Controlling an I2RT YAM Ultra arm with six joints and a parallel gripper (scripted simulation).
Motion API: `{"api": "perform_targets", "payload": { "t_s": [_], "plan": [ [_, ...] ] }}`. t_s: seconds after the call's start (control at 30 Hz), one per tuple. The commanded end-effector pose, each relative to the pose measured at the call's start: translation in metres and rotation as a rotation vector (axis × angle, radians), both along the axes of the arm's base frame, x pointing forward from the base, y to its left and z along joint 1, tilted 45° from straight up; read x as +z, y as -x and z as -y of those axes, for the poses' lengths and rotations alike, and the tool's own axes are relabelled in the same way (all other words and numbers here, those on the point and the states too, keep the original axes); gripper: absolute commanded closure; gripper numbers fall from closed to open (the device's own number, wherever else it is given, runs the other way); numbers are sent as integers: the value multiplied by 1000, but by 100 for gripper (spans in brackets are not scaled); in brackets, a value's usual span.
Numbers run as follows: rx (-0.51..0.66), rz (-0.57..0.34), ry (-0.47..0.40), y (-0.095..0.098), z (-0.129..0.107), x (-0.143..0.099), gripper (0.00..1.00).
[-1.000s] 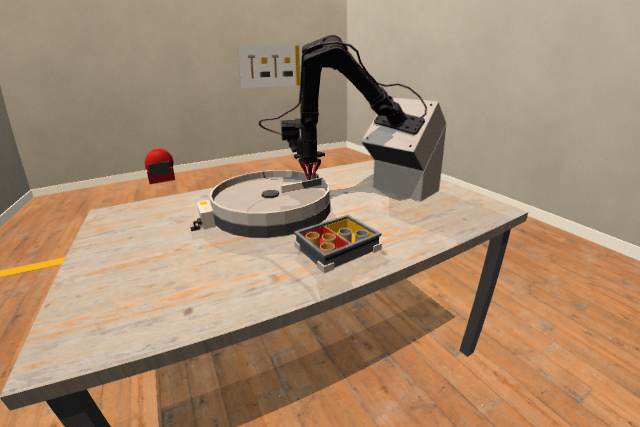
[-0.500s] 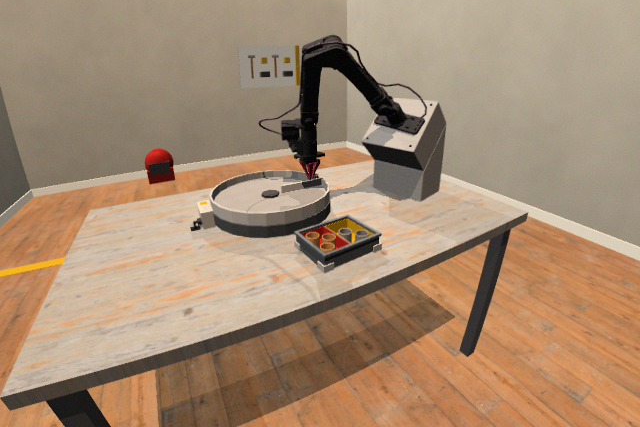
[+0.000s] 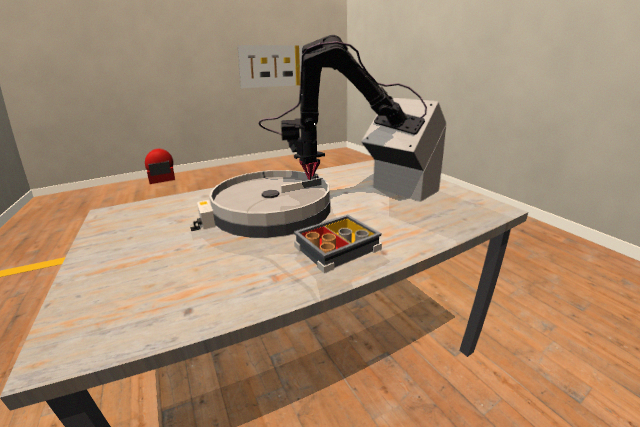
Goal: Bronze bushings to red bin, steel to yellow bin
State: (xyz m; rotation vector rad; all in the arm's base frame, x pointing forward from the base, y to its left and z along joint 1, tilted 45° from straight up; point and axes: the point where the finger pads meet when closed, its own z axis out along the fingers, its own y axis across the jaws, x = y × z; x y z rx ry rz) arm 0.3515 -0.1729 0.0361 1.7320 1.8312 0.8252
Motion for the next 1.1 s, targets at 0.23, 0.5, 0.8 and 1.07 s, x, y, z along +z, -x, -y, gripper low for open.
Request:
{"api": "perform_targets", "payload": {
  "t_s": [0.23,0.5,0.8,1.07],
  "plan": [
    [-23,5,23,-1,10,5,100],
    [-23,5,23,-1,10,5,100],
    [-25,6,26,2,10,9,100],
    [-11,8,13,20,7,23,100]
  ]
}}
